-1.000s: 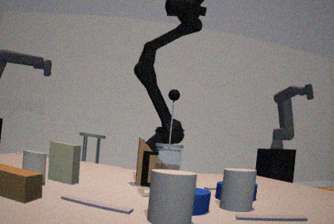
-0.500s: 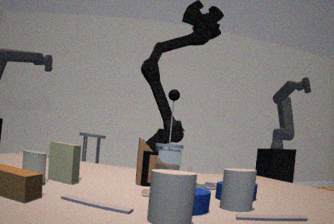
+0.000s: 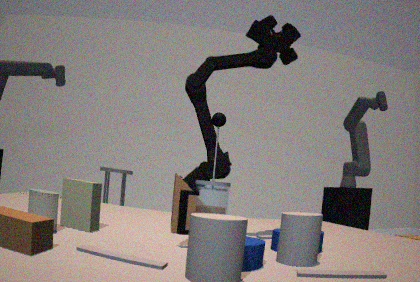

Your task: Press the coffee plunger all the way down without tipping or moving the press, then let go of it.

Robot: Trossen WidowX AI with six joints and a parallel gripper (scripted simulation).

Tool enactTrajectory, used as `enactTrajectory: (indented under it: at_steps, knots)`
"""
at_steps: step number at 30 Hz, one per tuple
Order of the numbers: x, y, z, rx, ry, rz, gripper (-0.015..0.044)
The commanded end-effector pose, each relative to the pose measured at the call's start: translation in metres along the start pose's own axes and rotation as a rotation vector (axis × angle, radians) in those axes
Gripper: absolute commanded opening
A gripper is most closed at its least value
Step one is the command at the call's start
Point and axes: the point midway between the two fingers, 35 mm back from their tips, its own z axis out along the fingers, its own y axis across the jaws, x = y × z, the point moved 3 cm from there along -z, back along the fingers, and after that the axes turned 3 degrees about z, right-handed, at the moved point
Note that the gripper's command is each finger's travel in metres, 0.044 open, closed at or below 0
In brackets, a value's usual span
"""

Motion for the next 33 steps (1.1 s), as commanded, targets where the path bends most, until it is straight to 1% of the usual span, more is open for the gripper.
enactTrajectory:
  at_steps: [1,5,11,15,17,24,29,33]
  knots:
    - [-0.008,-0.025,0.005,0.067,-0.04,-0.028,0.044]
    - [-0.019,-0.059,0.011,0.178,-0.121,-0.046,0.044]
    - [-0.036,-0.096,0.009,0.283,-0.204,-0.093,0.044]
    - [-0.052,-0.133,0.002,0.425,-0.255,-0.178,0.044]
    - [-0.061,-0.155,-0.008,0.515,-0.286,-0.224,0.044]
    - [-0.085,-0.197,-0.038,0.679,-0.398,-0.256,0.044]
    - [-0.103,-0.218,-0.063,0.797,-0.462,-0.346,0.044]
    - [-0.117,-0.239,-0.093,0.944,-0.492,-0.399,0.044]
